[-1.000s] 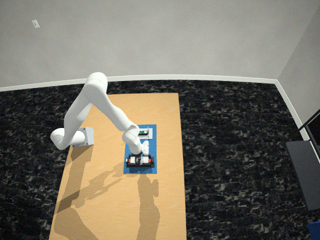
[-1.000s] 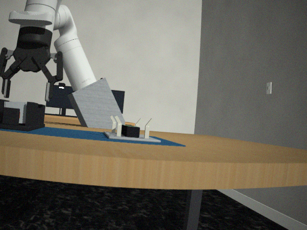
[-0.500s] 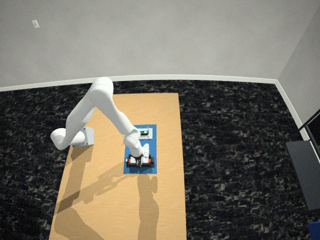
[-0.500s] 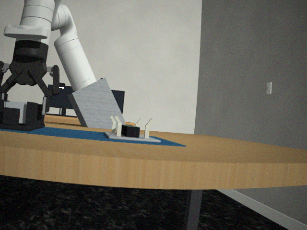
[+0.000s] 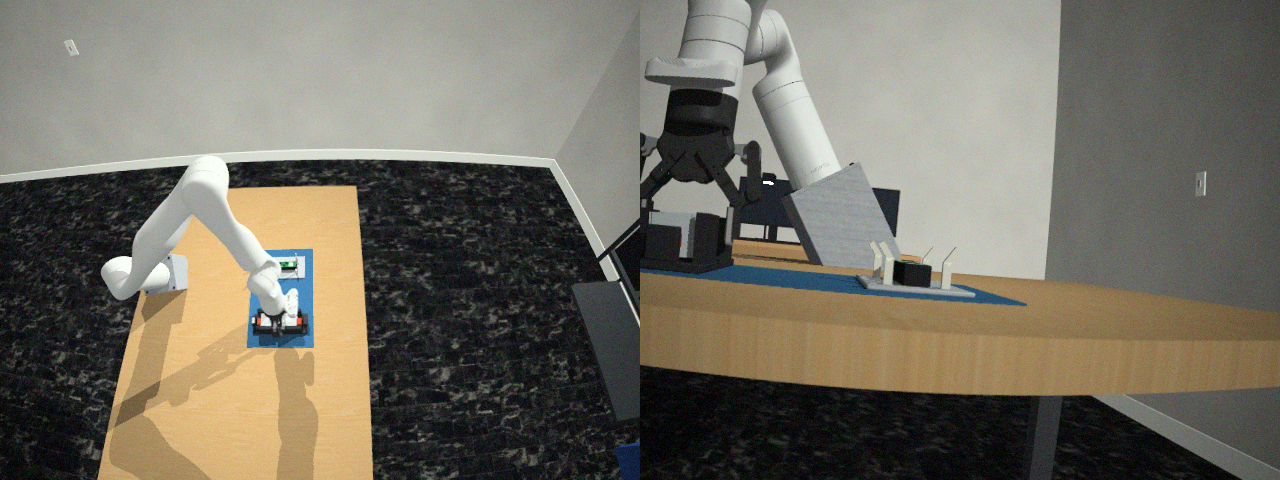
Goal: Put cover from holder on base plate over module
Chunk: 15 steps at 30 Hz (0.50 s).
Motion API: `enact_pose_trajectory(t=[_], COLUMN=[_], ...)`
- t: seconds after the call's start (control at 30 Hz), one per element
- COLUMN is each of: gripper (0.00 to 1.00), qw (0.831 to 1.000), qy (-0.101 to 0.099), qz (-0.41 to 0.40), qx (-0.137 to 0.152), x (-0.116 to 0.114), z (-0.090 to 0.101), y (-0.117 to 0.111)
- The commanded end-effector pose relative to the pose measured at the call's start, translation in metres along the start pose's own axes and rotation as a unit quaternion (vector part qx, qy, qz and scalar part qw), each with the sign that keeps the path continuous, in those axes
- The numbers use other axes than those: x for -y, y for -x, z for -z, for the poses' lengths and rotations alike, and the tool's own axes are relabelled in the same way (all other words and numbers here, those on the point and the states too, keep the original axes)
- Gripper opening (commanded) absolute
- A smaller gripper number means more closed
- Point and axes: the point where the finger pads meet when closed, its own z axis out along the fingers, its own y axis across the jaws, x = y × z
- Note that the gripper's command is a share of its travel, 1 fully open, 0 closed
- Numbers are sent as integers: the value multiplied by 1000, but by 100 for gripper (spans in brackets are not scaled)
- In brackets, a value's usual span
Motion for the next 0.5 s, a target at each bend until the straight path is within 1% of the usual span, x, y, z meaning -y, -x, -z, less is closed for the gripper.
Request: enact_pose_trajectory(t=[0.0, 0.43, 0.47], gripper=[100, 100, 70], qw=[1000, 1000, 1000], qy=[0, 0, 0], qz=[0, 0, 0], qx=[-1, -1, -1], x=[0, 0, 0], z=[1, 1, 1], y=[-1, -1, -1])
